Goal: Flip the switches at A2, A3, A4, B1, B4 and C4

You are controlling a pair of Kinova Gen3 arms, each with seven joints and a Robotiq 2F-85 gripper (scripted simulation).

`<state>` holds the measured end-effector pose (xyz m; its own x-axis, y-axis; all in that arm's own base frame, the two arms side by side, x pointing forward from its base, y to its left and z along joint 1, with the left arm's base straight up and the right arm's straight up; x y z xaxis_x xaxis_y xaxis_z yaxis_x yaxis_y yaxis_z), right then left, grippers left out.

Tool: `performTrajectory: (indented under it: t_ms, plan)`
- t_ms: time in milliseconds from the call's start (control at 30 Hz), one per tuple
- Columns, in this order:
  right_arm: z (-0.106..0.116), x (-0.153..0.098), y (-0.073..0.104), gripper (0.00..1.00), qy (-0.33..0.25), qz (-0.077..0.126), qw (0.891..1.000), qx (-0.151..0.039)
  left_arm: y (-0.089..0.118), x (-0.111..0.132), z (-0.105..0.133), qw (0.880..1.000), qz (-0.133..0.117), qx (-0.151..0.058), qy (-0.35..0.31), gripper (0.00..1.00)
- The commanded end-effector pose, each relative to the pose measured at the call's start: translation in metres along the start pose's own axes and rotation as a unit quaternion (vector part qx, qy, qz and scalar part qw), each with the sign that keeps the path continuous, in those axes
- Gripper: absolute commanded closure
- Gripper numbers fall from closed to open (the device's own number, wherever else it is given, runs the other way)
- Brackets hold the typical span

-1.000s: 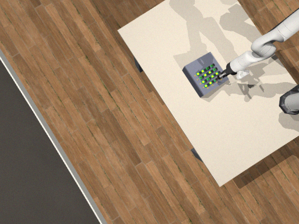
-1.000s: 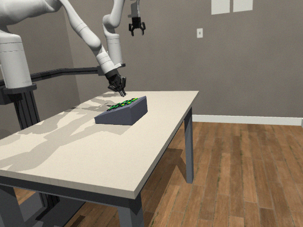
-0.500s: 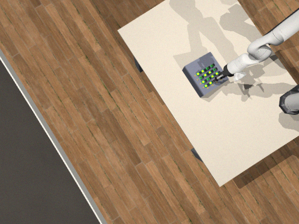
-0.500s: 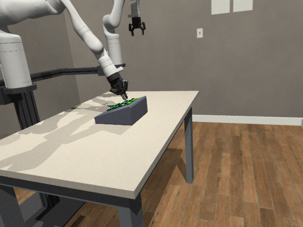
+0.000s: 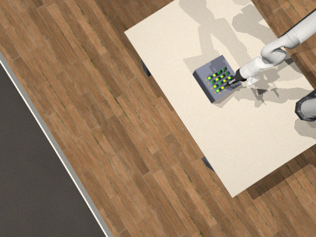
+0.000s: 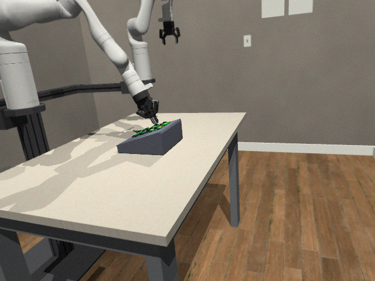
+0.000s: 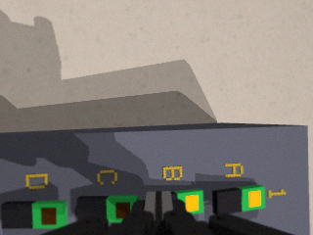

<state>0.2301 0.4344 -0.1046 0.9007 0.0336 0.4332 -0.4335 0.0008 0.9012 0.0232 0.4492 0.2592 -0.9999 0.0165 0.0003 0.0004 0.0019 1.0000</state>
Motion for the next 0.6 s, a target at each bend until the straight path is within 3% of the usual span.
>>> performTrajectory:
  t_ms: [0,567]
  plan:
    - [-0.0005,0.0005,-0.0010,0.903,0.000,0.000,1.000,0.001,0.0008,0.0001,0.0003,1.000,0.000,-0.001,0.000,0.002]
    - [-0.0005,0.0005,-0.0030,0.903,0.000,0.000,1.000,0.001,0.0008,0.0001,0.0003,1.000,0.000,-0.001,0.000,0.002]
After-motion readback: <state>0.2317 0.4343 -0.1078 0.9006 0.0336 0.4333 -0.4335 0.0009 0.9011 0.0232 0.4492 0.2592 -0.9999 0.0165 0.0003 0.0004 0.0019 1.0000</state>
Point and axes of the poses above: on each arm, the point where the finger pads meet when closed, its own y axis back along the fingers, its own x axis across the jaws, z = x × y, the point moved 6 cm from there along y, back along the fingers, and after that the axes turned 2 degrees about y, right-handed, at the moved point
